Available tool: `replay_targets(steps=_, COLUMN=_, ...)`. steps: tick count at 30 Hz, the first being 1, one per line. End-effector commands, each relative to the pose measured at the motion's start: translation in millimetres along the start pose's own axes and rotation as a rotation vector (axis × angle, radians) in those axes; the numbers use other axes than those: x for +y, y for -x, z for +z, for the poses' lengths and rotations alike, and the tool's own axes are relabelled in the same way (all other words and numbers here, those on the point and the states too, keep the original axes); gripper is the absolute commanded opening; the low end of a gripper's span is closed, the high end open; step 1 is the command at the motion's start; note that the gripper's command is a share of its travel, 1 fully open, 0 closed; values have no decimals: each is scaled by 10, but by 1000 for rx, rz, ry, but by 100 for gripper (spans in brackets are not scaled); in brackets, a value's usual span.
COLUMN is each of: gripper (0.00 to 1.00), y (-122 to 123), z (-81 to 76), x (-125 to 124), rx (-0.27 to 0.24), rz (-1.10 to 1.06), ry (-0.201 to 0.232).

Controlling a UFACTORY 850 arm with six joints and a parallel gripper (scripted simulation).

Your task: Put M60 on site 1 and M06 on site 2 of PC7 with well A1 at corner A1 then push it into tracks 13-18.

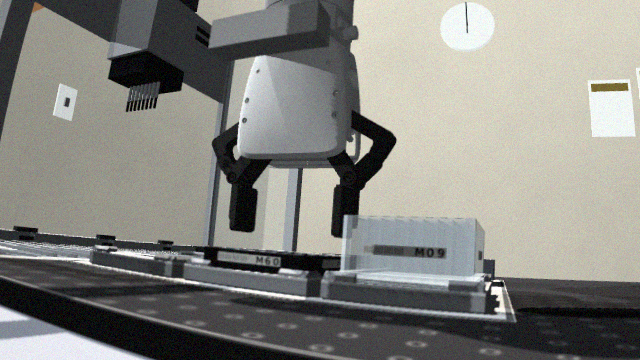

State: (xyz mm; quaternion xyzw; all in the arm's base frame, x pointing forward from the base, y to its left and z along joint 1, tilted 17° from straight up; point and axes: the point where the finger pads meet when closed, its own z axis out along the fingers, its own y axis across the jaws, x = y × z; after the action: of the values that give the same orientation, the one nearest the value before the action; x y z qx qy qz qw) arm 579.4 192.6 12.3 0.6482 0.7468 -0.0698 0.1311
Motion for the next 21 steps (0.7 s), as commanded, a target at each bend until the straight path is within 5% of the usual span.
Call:
replay_targets(steps=1, gripper=100, y=-3, z=-10, x=12, rx=1, rz=0, ry=3)
replay_targets(steps=21, gripper=100, y=-3, z=103, x=13, rx=1, rz=0, ry=3)
